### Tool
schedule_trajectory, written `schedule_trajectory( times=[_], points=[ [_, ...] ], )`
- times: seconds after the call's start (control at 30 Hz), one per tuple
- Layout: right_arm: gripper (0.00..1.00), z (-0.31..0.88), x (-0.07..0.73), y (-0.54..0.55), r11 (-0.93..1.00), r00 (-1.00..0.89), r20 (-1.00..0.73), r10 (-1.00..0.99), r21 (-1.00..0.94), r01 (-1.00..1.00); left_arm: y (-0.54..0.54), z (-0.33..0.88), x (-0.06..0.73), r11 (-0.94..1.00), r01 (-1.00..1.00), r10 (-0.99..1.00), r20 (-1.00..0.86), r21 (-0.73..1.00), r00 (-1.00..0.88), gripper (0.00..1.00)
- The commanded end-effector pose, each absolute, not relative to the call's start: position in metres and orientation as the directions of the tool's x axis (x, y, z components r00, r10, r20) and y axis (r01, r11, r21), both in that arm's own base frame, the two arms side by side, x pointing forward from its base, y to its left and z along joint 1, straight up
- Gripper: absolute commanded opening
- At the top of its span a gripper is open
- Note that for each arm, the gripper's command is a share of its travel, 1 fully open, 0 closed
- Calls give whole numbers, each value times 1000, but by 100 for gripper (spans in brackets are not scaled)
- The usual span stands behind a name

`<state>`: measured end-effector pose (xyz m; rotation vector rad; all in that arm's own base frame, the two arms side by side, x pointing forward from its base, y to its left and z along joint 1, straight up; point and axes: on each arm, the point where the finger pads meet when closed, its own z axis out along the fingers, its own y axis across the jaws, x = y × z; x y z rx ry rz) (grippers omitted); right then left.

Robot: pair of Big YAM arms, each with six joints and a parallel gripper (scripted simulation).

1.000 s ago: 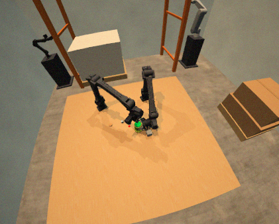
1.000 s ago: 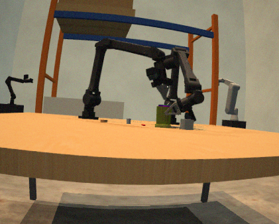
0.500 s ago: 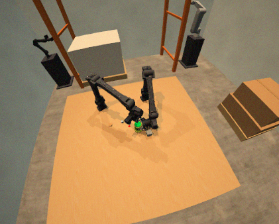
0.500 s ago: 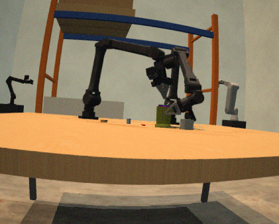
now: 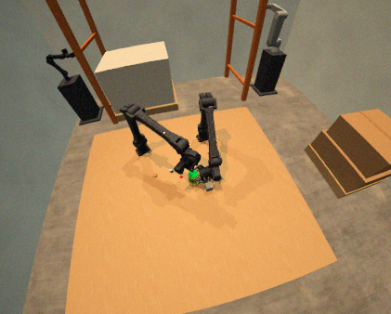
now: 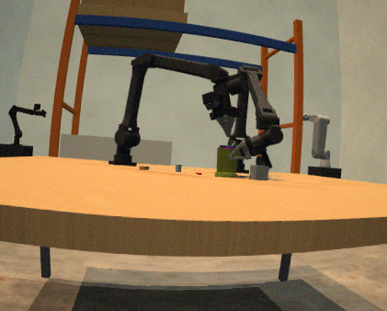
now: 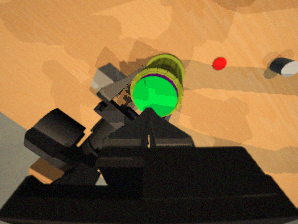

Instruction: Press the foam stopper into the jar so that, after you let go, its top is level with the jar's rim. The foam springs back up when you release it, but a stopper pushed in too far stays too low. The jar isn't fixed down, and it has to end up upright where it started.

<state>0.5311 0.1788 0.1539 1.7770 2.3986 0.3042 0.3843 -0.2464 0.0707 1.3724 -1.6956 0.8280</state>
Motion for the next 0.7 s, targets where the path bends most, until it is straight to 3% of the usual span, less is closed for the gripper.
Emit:
schedule_trajectory(
  times=[0.0, 0.67],
  points=[
    [0, 197, 554, 193, 292, -314, 7, 949, 349, 891, -257, 70, 396, 202, -979, -472, 875, -12, -108, 64],
    [0, 128, 538, 188, 303, -315, 5, 949, 256, 918, -257, 70, 396, 202, -979, -472, 875, -12, -108, 64]
  ],
)
